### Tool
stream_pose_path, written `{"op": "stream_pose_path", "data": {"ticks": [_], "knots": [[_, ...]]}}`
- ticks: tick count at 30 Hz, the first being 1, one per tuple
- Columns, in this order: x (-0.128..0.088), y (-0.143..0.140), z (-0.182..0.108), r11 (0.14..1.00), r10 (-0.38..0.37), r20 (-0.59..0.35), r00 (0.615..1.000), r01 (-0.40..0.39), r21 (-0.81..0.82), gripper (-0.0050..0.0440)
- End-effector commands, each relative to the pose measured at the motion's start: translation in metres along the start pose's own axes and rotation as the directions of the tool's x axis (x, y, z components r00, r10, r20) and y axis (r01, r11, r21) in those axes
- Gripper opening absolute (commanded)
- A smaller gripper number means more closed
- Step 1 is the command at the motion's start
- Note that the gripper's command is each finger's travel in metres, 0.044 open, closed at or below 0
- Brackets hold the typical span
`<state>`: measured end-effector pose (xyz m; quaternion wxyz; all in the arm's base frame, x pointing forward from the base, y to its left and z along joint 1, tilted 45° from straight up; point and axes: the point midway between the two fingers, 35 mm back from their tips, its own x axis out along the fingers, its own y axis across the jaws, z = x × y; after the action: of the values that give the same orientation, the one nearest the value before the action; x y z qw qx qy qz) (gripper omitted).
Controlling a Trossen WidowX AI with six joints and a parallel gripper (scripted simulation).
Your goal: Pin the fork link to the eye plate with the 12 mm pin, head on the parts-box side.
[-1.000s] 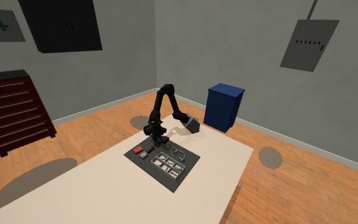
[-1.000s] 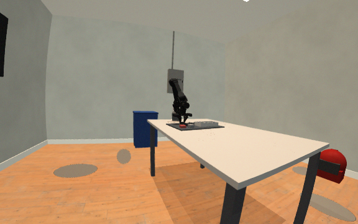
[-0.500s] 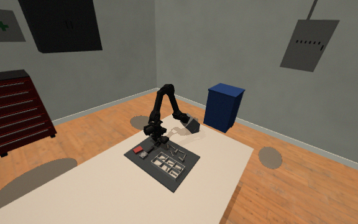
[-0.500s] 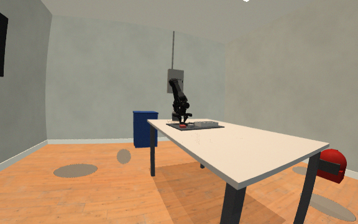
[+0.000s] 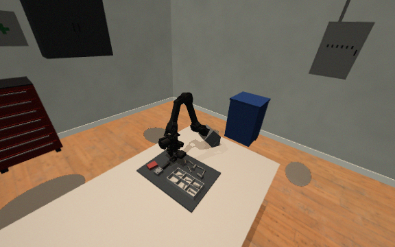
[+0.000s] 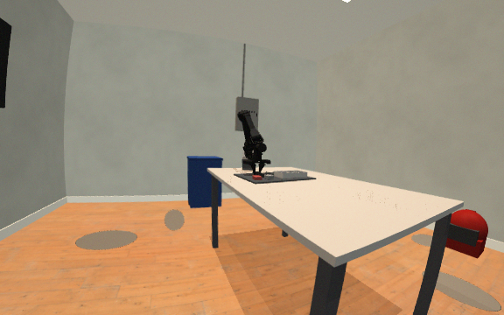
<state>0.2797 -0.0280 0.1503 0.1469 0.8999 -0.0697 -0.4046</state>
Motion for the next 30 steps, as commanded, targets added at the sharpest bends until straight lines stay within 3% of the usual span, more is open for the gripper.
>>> {"op": "stream_pose_path", "data": {"ticks": [1,30], "knots": [[-0.0002,0.0003,-0.0025,1.000,0.000,-0.002,1.000,0.000,-0.003,0.0128],[0.0004,0.0015,-0.0114,1.000,0.000,-0.002,1.000,0.000,-0.003,0.0128]]}}
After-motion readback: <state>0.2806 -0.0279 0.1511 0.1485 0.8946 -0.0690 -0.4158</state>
